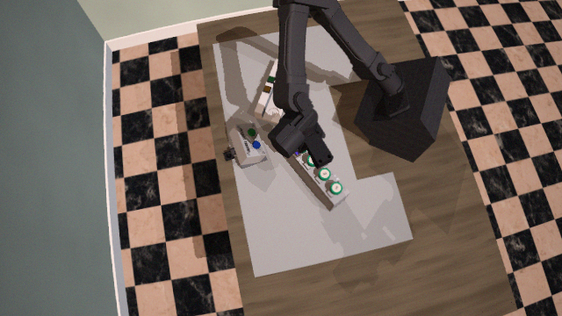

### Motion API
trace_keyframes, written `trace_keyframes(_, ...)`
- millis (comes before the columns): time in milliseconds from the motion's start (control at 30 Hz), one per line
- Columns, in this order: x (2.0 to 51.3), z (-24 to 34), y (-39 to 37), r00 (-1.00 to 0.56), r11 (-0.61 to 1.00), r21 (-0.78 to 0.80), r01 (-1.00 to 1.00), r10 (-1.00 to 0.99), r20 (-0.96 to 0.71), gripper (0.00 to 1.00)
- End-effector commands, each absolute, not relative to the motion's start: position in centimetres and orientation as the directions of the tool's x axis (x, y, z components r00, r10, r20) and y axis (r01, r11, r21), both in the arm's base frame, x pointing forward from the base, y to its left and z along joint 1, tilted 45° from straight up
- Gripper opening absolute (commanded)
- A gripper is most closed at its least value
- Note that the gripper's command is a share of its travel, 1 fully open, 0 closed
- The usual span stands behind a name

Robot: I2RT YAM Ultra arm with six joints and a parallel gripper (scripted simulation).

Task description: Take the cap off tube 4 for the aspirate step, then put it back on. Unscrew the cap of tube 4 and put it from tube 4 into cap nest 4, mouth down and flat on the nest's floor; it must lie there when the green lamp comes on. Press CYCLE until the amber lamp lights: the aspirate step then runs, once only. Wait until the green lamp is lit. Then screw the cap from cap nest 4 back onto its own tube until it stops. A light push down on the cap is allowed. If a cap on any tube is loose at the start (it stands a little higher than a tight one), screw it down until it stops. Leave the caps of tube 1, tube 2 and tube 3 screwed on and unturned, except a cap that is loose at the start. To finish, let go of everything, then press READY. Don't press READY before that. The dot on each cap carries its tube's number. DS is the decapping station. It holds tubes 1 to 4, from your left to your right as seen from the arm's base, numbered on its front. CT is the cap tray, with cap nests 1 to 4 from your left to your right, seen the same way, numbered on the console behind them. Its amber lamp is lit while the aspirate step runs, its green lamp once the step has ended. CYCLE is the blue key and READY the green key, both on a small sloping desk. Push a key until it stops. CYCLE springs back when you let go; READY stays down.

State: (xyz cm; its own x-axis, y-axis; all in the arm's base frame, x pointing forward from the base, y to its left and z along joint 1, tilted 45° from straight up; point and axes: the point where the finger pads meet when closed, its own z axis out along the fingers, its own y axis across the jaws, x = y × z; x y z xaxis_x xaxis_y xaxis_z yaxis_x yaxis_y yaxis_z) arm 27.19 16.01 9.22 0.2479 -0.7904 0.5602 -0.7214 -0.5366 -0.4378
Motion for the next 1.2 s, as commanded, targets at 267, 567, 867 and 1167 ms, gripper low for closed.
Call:
trace_keyframes(267, 27.10, 9.50, 16.21, 0.589, -0.873, -0.085, -0.480, -0.393, 0.706, 0.00)
trace_keyframes(567, 27.10, 9.50, 16.21, 0.589, -0.873, -0.085, -0.480, -0.393, 0.706, 0.00)
trace_keyframes(867, 27.11, 9.49, 16.21, 0.589, -0.873, -0.085, -0.480, -0.393, 0.706, 0.49)
trace_keyframes(1167, 27.12, 9.49, 16.21, 0.399, -0.697, -0.311, -0.647, -0.657, 0.640, 0.49)
